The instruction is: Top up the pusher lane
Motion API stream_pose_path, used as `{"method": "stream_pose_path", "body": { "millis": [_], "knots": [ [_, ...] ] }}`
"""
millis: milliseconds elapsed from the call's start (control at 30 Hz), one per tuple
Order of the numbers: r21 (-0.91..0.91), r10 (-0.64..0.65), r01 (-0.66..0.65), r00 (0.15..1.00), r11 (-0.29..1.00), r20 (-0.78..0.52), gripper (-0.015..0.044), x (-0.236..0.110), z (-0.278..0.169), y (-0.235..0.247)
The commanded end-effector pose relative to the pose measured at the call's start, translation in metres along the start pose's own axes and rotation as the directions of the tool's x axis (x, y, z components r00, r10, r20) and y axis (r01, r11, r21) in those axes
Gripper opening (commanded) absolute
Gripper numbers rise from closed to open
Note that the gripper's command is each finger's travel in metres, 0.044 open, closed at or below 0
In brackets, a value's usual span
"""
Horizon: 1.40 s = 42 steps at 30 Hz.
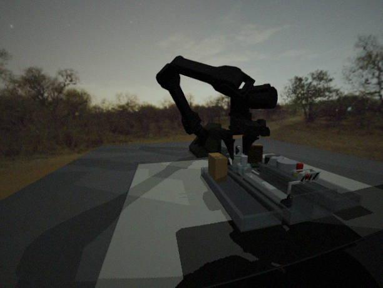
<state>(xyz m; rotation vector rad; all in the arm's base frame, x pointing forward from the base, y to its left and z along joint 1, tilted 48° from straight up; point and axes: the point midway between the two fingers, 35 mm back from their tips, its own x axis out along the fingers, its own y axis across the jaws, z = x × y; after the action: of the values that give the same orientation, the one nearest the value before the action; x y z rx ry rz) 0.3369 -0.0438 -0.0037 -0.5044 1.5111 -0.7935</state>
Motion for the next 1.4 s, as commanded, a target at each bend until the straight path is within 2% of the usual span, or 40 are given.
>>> {"method": "stream_pose_path", "body": {
  "millis": [0, 1367],
  "knots": [
    [0.012, -0.008, 0.008, 1.0, 1.0, 0.022, 0.0, -0.0013, 0.0066, -0.0022],
    [0.012, -0.008, 0.008, 1.0, 1.0, 0.022, 0.0, -0.0013, 0.0103, -0.0023]
  ]
}}
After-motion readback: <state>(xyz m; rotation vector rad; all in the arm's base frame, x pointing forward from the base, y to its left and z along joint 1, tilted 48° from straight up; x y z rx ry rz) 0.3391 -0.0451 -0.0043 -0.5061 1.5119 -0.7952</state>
